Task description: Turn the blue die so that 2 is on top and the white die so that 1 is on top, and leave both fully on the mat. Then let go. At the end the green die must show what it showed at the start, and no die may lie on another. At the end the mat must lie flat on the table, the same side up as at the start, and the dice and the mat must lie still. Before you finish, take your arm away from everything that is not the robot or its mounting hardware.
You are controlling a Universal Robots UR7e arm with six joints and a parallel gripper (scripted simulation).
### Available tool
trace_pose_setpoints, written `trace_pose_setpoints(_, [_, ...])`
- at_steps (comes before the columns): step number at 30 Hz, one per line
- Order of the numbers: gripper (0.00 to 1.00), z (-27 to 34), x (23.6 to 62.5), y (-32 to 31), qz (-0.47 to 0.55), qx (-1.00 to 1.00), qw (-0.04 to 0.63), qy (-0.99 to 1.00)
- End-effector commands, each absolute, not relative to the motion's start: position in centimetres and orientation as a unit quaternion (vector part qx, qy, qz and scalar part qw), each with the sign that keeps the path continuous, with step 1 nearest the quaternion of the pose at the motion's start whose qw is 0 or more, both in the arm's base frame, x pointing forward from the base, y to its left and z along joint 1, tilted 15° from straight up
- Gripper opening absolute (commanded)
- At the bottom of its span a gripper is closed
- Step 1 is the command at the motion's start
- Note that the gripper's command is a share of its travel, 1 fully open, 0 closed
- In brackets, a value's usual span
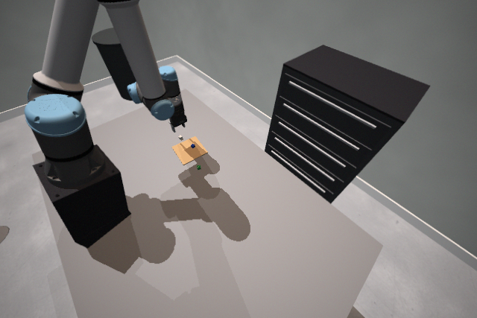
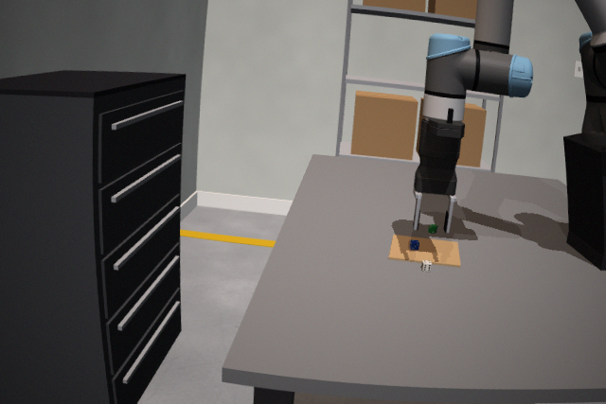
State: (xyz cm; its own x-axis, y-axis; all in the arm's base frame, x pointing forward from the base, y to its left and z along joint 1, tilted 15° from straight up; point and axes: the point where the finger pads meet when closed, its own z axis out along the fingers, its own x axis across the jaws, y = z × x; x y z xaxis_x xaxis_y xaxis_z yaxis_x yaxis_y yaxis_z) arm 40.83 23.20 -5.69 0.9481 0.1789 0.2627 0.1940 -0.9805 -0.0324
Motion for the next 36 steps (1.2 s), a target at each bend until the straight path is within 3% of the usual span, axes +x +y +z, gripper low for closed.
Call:
trace_pose_setpoints(1, [1.00, -5.70, 40.73, 23.25, -0.132, -0.984, 0.026, -0.116])
trace_pose_setpoints(17, [1.00, -5.75, 40.62, 23.29, -0.132, -0.982, 0.024, -0.134])
trace_pose_setpoints(18, [0.64, -5.75, 40.62, 23.29, -0.132, -0.982, 0.024, -0.134])
trace_pose_setpoints(36, [0.64, -5.75, 40.62, 23.29, -0.132, -0.982, 0.024, -0.134])
